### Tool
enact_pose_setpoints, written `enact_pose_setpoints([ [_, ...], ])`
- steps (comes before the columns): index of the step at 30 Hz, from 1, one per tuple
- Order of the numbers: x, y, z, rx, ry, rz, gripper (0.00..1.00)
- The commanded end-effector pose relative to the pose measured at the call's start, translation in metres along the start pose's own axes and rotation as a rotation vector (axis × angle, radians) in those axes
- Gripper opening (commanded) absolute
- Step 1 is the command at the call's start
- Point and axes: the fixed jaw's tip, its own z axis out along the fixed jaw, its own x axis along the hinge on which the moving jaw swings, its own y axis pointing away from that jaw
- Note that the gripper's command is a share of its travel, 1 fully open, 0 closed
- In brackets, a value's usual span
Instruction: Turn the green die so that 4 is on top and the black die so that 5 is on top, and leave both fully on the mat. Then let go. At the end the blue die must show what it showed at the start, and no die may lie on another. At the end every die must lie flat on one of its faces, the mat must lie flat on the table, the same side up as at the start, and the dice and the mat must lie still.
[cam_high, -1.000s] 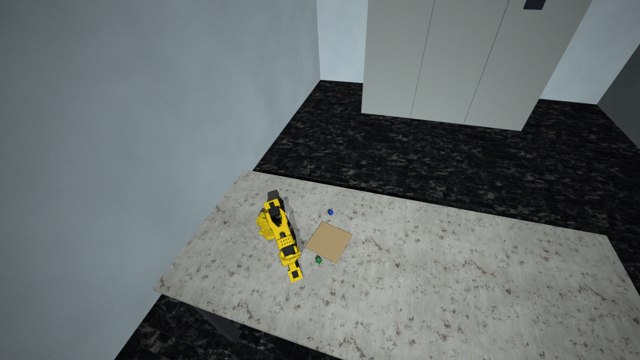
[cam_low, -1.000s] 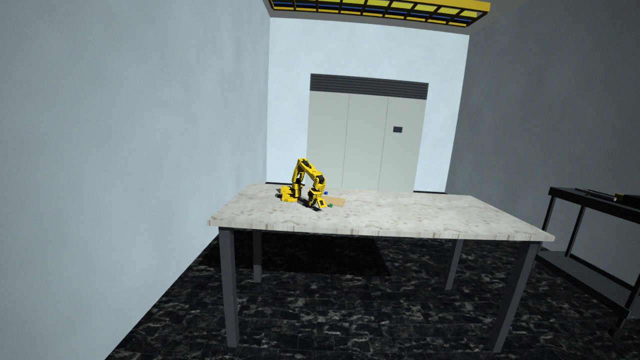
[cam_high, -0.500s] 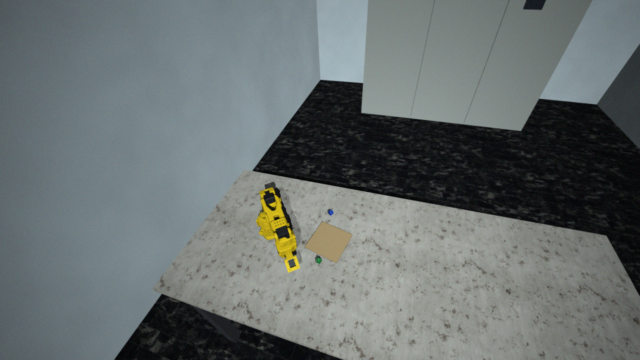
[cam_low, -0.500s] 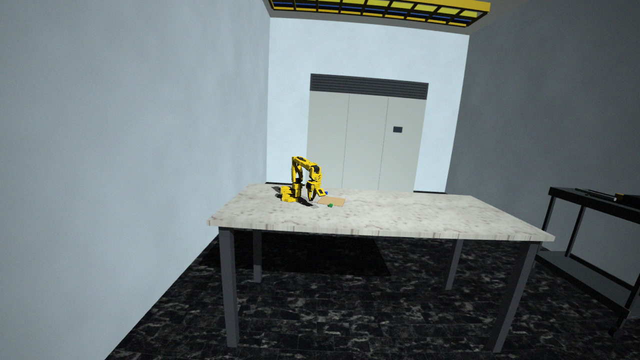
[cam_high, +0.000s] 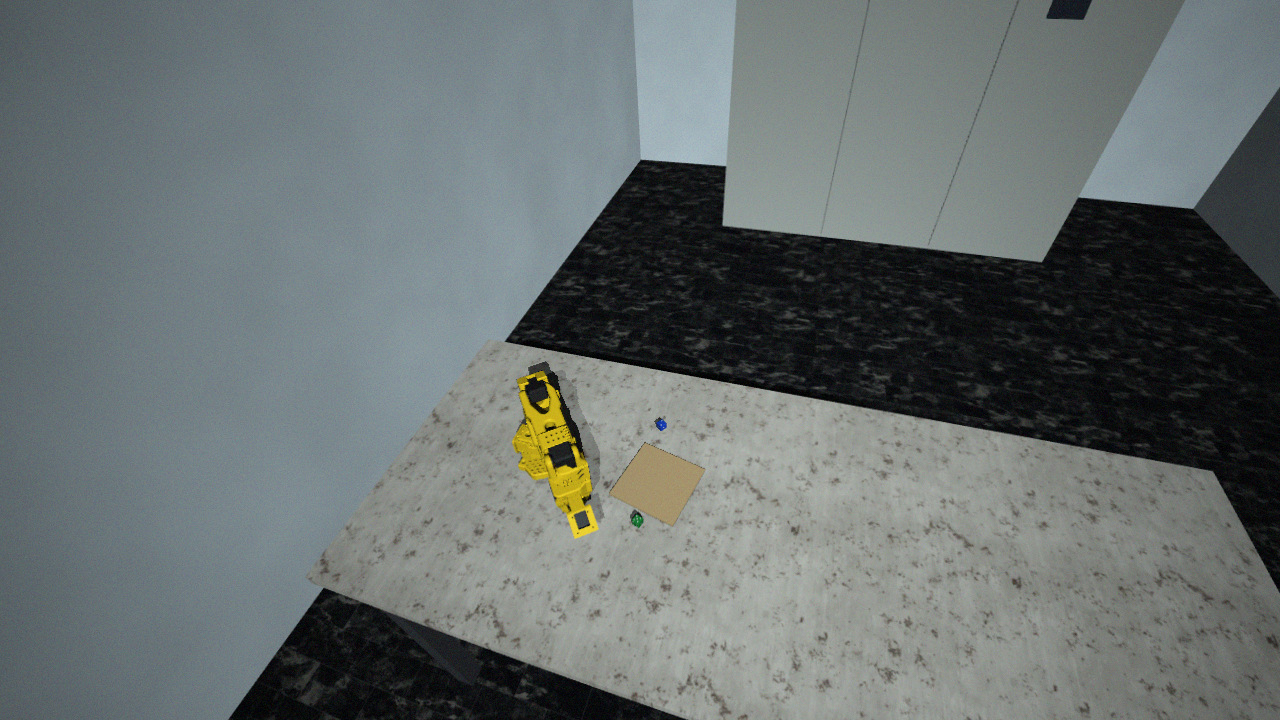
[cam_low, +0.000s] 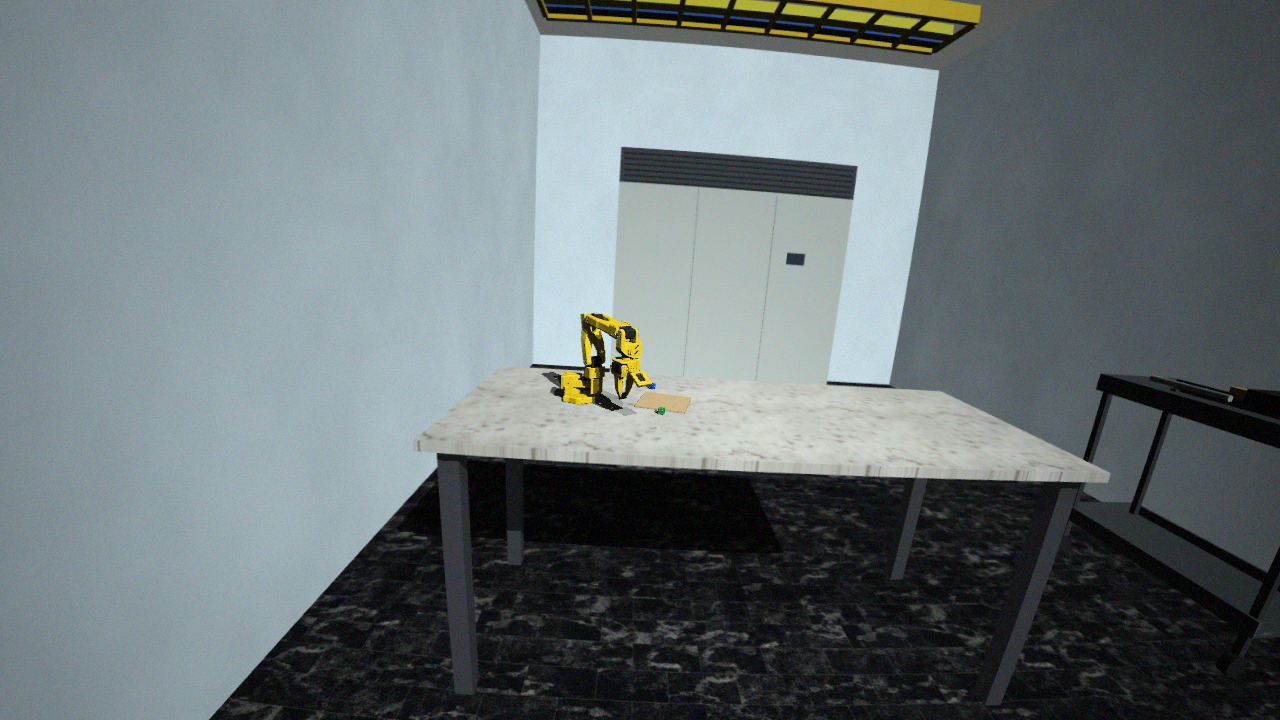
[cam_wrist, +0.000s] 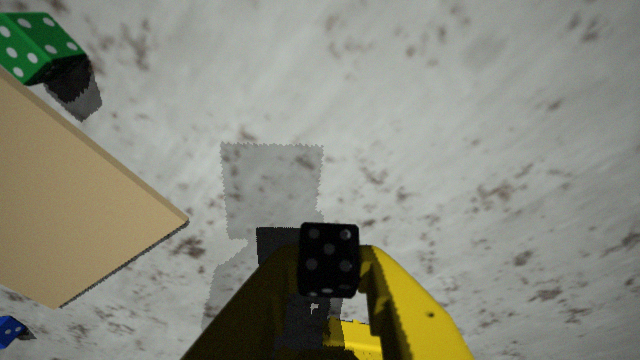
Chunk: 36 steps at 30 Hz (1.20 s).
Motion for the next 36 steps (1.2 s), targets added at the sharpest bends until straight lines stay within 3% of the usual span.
enact_pose_setpoints([
  [1, -0.004, 0.001, -0.006, -0.003, -0.051, -0.001, 0.00],
  [16, -0.005, 0.001, -0.006, -0.003, -0.075, -0.001, 0.00],
  [20, -0.009, 0.001, -0.006, -0.005, -0.136, -0.002, 0.00],
  [25, -0.016, 0.002, -0.007, -0.009, -0.253, -0.005, 0.00],
  [27, -0.016, 0.002, -0.007, -0.009, -0.253, -0.005, 0.00],
  [32, -0.023, 0.002, -0.008, -0.012, -0.370, -0.007, 0.00],
  [36, -0.026, 0.002, -0.010, -0.013, -0.431, -0.009, 0.00],
])
